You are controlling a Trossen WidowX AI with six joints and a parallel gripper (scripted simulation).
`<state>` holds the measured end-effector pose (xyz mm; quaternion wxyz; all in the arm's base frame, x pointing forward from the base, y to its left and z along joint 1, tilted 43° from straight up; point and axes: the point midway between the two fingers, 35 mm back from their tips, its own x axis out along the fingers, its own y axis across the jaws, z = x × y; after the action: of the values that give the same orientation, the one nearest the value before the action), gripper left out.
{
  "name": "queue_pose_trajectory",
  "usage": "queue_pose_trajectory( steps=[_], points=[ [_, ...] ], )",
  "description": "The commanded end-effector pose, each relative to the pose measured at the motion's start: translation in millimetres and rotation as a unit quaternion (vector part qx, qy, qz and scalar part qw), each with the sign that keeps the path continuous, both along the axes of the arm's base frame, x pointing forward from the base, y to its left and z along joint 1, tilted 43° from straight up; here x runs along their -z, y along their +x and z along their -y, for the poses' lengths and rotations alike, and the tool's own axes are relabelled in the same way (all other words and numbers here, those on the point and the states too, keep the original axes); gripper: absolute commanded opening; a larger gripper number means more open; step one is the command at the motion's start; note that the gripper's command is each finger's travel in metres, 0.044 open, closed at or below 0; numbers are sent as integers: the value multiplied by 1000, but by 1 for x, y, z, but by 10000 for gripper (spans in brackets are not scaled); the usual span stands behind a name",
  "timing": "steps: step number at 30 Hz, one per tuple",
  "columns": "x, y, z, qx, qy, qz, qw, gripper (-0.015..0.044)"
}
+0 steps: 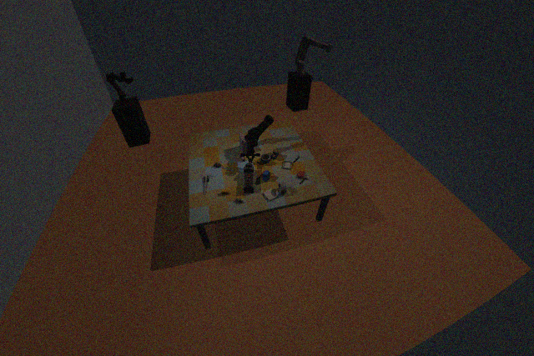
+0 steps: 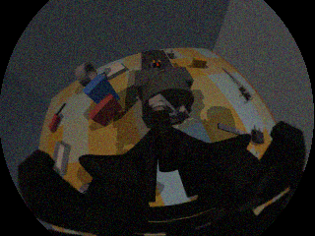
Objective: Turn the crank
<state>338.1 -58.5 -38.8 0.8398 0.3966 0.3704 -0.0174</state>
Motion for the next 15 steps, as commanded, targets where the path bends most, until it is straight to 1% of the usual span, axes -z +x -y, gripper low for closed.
queue_pose_trajectory(
  steps=[1, 15],
  points=[
    [-1, 3, -9, -12, 2, 6, 1000, 0],
    [3, 5, -21, -12, 3, 6, 1000, 0]
  ],
)
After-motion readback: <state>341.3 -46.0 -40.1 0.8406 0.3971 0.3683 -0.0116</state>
